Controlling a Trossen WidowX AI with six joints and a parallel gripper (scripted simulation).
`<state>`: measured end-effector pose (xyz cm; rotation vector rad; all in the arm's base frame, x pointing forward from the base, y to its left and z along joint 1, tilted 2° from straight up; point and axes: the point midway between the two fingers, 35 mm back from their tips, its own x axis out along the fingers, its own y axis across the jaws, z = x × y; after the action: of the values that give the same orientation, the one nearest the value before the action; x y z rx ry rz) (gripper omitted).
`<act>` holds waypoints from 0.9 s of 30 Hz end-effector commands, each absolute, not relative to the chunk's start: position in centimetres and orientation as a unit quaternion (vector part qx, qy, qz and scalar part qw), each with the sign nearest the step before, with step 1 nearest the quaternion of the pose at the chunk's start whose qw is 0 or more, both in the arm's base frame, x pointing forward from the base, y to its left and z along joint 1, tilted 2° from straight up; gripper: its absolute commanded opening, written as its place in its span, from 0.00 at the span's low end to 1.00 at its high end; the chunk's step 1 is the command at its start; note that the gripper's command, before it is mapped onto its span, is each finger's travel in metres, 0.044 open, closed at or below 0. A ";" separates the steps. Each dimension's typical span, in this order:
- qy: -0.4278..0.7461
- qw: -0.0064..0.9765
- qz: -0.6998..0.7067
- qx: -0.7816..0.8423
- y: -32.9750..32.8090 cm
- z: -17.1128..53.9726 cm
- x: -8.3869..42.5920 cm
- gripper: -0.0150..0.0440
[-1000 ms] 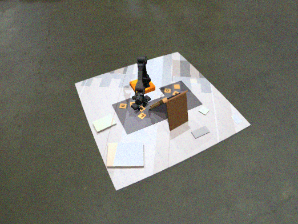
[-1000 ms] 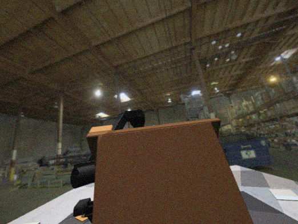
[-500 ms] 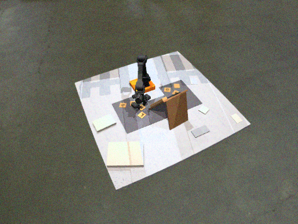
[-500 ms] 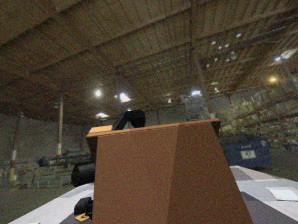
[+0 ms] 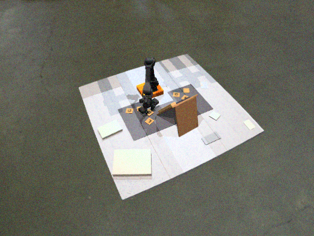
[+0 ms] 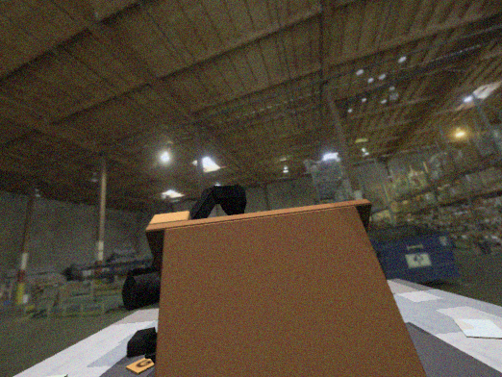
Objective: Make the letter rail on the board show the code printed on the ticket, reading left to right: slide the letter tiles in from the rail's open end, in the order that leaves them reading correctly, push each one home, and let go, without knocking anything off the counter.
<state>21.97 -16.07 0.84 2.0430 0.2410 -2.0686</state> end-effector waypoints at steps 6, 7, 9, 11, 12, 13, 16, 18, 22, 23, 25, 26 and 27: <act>0.079 0.112 -0.704 0.697 -16.0 1.4 22.0 0.25; 0.079 0.112 -0.704 0.697 -16.0 1.4 21.9 0.25; 0.079 0.112 -0.704 0.697 -16.0 1.5 21.9 0.25; 0.079 0.112 -0.704 0.697 -16.0 1.6 21.9 0.25; 0.079 0.112 -0.704 0.697 -15.9 1.6 21.9 0.25; 0.079 0.112 -0.704 0.697 -15.9 1.6 21.9 0.25; 0.079 0.112 -0.704 0.697 -15.9 1.8 21.9 0.25; 0.079 0.112 -0.704 0.697 -15.9 1.8 21.8 0.25; 0.079 0.112 -0.704 0.697 -15.8 2.0 21.8 0.25; 0.079 0.112 -0.704 0.697 -15.8 2.0 21.8 0.25; 0.079 0.112 -0.704 0.697 -15.8 2.1 21.8 0.25; 0.079 0.112 -0.704 0.697 -15.8 2.1 21.8 0.25; 0.079 0.112 -0.704 0.697 -15.8 2.2 21.8 0.25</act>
<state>21.72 -15.70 1.92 2.0430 0.2412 -2.0687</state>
